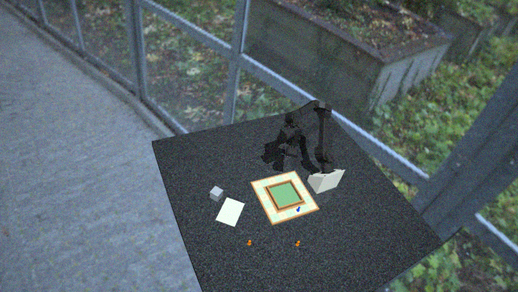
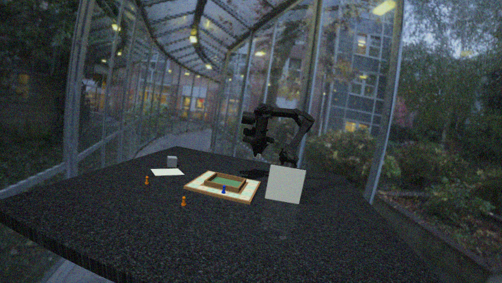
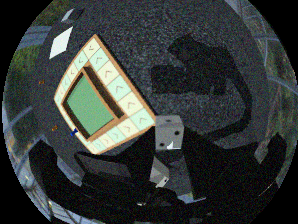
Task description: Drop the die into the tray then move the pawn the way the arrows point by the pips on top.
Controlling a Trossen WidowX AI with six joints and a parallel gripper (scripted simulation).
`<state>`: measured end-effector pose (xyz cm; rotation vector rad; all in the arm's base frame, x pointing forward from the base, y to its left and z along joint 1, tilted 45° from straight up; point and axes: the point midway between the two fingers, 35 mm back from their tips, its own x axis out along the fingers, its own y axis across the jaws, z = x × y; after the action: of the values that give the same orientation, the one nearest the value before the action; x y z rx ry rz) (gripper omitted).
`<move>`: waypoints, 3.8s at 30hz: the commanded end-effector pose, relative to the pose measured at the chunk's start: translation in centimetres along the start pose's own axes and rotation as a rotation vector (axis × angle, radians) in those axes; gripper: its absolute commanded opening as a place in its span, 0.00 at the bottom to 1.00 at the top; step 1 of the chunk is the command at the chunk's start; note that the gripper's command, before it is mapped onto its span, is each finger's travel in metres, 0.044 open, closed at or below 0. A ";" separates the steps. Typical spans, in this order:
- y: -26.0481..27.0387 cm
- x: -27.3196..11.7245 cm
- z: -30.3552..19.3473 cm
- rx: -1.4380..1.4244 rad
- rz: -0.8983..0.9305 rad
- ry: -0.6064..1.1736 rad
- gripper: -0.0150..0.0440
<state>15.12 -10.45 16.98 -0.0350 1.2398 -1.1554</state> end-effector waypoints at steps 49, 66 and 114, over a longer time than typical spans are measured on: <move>16.7 2.7 0.2 -1.753 0.015 -0.014 0.25; 20.2 3.8 -1.0 -2.161 -0.003 -0.013 0.25; 18.3 2.0 0.3 -2.014 0.894 -0.497 0.25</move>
<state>27.11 -3.28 5.06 -1.0484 1.2255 1.0929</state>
